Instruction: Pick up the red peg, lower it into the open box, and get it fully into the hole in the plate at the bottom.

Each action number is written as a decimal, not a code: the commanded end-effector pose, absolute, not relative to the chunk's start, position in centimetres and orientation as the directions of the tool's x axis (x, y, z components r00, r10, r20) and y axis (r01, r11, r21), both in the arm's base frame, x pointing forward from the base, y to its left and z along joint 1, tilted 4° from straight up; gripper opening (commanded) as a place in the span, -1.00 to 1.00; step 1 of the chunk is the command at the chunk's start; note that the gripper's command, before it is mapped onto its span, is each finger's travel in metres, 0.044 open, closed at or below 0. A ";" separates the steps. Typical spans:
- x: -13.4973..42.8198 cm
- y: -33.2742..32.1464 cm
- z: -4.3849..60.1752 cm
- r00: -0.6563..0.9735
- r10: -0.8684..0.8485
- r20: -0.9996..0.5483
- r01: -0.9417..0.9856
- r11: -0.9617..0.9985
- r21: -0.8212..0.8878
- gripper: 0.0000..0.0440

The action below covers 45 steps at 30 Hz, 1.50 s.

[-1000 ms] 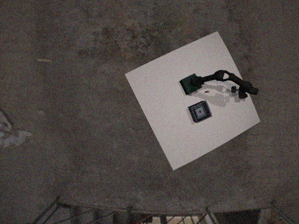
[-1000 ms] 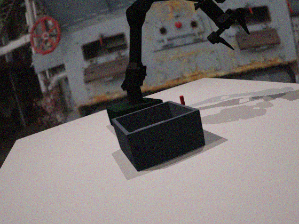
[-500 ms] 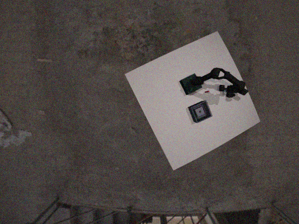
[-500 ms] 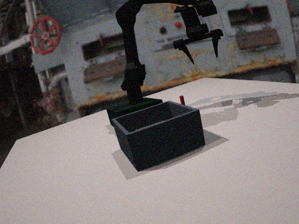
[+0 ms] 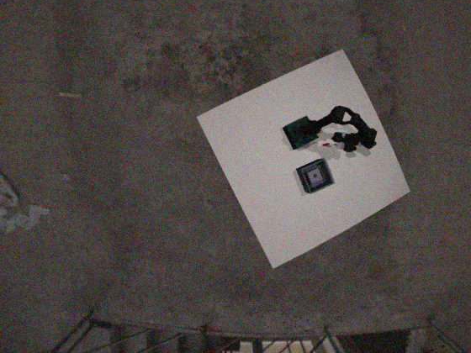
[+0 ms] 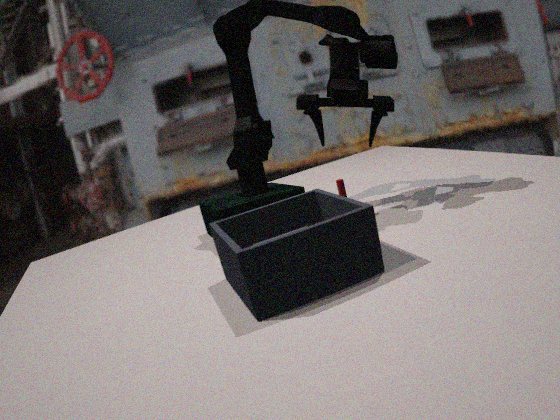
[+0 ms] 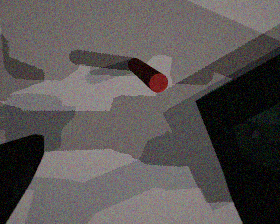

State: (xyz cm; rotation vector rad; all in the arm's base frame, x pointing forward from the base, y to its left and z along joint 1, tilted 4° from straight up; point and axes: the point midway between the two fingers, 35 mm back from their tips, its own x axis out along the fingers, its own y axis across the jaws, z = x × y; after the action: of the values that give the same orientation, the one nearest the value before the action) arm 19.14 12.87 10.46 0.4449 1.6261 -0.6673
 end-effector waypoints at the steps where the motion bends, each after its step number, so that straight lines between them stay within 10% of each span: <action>1: 18.5 12.1 9.2 -0.181 -0.128 -0.975 0.628 0.748 -0.214 1.00; 26: 17.8 9.9 -0.6 -0.112 -0.247 -0.963 0.621 0.739 -0.262 0.96; 45: 17.8 8.9 -2.7 -0.166 -0.299 -0.940 0.619 0.710 -0.335 -1.00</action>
State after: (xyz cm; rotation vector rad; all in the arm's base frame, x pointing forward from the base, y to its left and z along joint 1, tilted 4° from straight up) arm 17.42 9.09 -2.86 0.2842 1.5473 -0.8162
